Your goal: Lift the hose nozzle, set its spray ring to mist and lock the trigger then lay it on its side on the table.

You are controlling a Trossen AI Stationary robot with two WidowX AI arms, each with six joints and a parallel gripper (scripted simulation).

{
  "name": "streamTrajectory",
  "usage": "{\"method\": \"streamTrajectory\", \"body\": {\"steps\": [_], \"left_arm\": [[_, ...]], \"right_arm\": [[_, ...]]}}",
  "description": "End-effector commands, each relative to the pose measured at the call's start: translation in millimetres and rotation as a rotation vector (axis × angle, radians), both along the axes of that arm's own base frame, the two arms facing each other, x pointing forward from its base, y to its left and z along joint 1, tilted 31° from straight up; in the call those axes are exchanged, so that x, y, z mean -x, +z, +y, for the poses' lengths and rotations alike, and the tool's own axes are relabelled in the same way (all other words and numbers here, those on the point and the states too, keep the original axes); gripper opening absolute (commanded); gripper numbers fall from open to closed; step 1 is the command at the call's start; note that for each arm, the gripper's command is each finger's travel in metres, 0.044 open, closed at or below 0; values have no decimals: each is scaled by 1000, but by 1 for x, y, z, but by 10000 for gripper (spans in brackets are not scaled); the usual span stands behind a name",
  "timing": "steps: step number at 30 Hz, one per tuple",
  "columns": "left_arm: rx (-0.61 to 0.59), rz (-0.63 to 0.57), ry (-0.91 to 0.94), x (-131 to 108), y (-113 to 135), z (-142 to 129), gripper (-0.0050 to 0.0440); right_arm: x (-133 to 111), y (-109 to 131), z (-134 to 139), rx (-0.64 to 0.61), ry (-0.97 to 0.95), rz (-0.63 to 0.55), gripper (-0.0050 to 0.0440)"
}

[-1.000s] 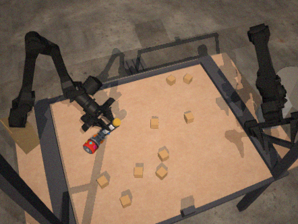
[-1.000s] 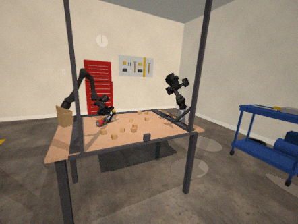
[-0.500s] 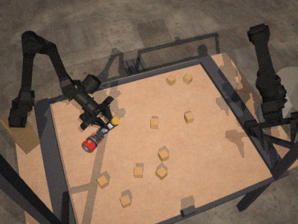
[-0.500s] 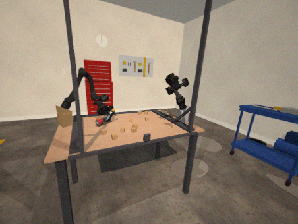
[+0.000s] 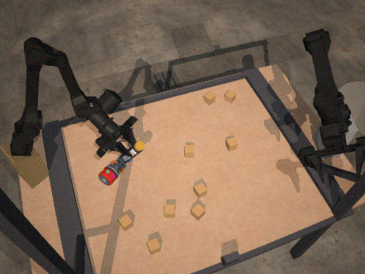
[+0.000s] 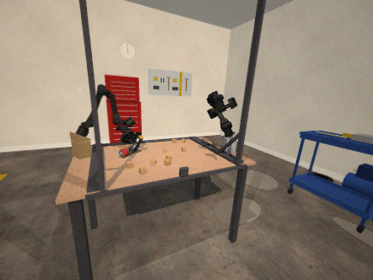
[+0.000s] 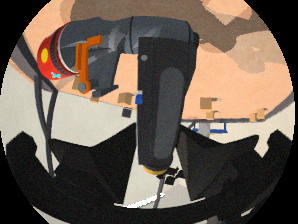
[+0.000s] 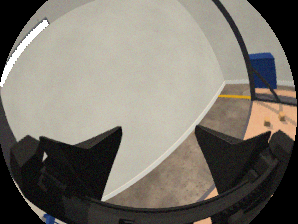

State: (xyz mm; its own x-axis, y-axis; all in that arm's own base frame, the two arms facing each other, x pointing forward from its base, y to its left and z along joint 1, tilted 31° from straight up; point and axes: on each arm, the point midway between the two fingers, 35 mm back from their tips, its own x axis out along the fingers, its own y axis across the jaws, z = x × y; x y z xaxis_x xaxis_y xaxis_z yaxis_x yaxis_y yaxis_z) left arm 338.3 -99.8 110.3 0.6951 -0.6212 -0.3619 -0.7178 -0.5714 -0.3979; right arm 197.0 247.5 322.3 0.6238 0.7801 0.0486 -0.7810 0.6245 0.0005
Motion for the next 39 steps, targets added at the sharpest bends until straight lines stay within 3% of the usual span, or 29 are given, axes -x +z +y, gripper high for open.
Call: {"method": "streamTrajectory", "body": {"steps": [1, 15, 39], "left_arm": [[6, -41, -18, 4, 13, 2, 165], [9, -46, -22, 14, 12, 15, 165], [11, -46, -16, 22, 35, 7, 165]], "right_arm": [[1, 7, -1, -13, 2, -13, 407], [1, 7, -1, -13, 2, -13, 407], [1, 7, -1, -13, 2, -13, 407]]}}
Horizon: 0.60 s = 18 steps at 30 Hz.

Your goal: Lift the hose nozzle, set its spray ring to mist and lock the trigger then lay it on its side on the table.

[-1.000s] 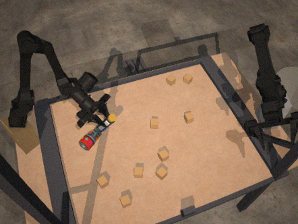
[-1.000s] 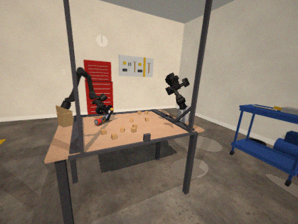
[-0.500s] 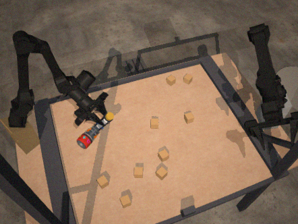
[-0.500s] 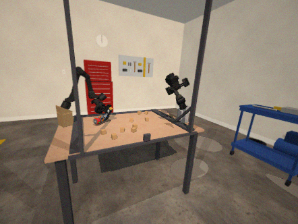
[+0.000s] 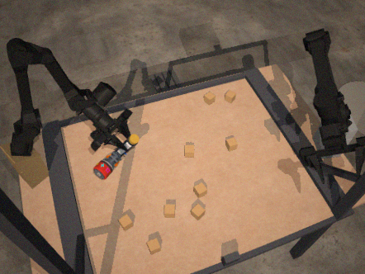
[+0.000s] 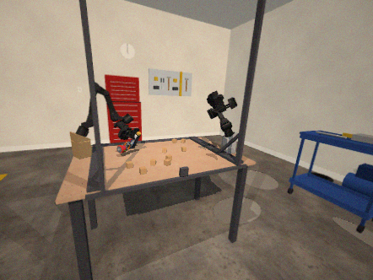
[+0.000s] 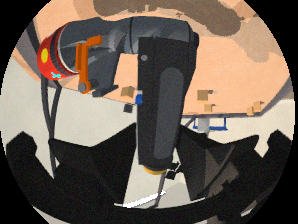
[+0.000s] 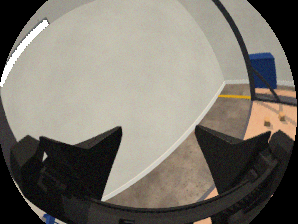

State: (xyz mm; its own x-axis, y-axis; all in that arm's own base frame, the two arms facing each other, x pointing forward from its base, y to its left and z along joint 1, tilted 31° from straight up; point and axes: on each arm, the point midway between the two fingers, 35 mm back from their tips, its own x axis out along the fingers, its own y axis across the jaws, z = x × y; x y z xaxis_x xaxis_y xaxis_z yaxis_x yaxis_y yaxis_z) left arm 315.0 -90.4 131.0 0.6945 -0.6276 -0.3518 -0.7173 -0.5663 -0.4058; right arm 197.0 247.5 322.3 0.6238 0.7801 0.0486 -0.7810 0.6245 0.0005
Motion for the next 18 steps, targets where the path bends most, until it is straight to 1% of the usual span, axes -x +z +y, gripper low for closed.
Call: {"method": "streamTrajectory", "body": {"steps": [1, 14, 17, 18], "left_arm": [[10, -32, -6, 1, 18, -3, 165], [12, -38, -7, 9, 35, -8, 165], [12, -37, -7, 8, 33, -7, 165], [12, -36, -7, 10, 37, -8, 165]], "right_arm": [[1, 7, -1, -13, 2, -13, 407], [1, 7, -1, -13, 2, -13, 407], [1, 7, -1, -13, 2, -13, 407], [1, 7, -1, -13, 2, -13, 407]]}}
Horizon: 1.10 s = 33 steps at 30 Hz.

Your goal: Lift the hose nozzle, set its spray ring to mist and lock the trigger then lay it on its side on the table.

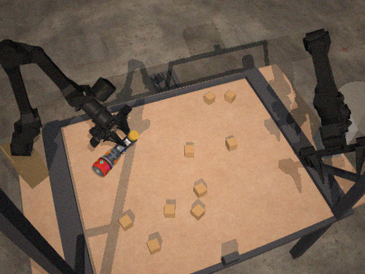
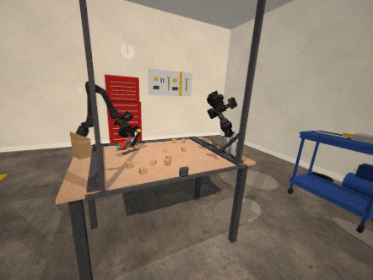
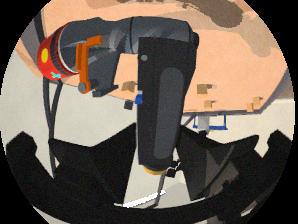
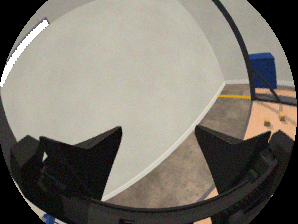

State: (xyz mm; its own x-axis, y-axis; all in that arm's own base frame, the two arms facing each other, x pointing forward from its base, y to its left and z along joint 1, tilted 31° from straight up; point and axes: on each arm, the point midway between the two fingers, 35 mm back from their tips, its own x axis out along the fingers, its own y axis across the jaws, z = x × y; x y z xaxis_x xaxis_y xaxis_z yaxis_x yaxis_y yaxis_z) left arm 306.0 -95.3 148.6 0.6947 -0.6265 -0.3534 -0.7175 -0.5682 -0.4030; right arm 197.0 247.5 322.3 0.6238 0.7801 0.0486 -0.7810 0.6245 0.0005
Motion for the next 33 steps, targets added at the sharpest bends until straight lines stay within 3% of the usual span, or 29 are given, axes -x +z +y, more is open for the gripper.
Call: {"method": "streamTrajectory", "body": {"steps": [1, 20, 33], "left_arm": [[11, -40, -9, 2, 21, -4, 165], [13, -45, -11, 13, 42, -10, 165], [13, -45, -10, 12, 40, -9, 165]], "right_arm": [[1, 7, -1, -13, 2, -13, 407], [1, 7, -1, -13, 2, -13, 407], [1, 7, -1, -13, 2, -13, 407]]}}
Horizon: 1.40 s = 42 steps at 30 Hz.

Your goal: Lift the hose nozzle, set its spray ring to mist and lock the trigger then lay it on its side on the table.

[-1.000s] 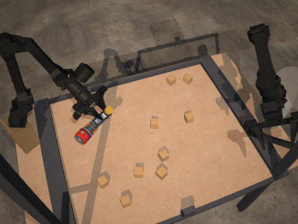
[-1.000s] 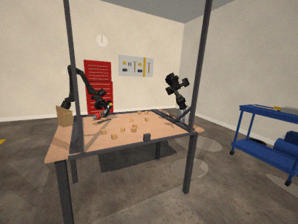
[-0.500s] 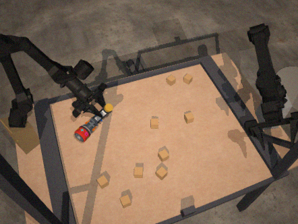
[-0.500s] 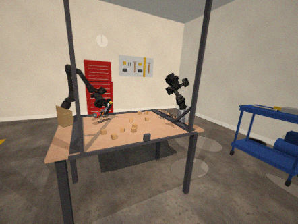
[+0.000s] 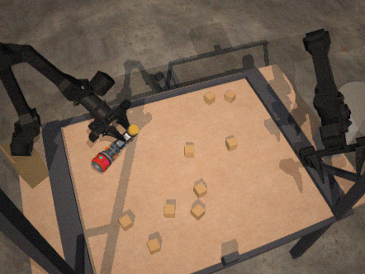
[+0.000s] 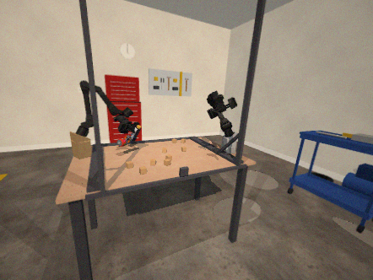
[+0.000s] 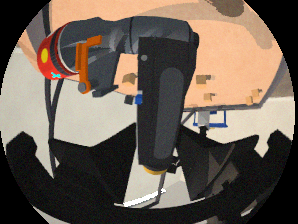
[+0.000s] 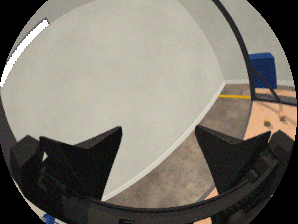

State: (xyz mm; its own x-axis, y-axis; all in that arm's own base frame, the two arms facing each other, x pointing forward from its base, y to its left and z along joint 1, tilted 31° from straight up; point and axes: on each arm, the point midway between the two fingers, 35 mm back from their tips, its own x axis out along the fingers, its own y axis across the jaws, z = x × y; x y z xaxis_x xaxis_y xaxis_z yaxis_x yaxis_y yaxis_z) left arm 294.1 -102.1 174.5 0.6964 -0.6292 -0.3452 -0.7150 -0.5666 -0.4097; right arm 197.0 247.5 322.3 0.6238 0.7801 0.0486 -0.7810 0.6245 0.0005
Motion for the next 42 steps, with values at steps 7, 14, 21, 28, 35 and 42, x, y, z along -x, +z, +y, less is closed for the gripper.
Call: {"method": "streamTrajectory", "body": {"steps": [7, 14, 21, 28, 35, 42], "left_arm": [[11, -34, -7, 0, 14, -2, 165], [11, -34, -7, 0, 14, -2, 165], [56, -67, 85, -1, 27, -17, 165], [98, -94, 193, -3, 40, -33, 165], [132, -116, 270, -6, 51, -44, 165], [149, -128, 305, -9, 58, -52, 165]], "right_arm": [[1, 7, -1, -13, 2, -13, 407], [1, 7, -1, -13, 2, -13, 407], [1, 7, -1, -13, 2, -13, 407], [1, 7, -1, -13, 2, -13, 407], [1, 7, -1, -13, 2, -13, 407], [1, 7, -1, -13, 2, -13, 407]]}}
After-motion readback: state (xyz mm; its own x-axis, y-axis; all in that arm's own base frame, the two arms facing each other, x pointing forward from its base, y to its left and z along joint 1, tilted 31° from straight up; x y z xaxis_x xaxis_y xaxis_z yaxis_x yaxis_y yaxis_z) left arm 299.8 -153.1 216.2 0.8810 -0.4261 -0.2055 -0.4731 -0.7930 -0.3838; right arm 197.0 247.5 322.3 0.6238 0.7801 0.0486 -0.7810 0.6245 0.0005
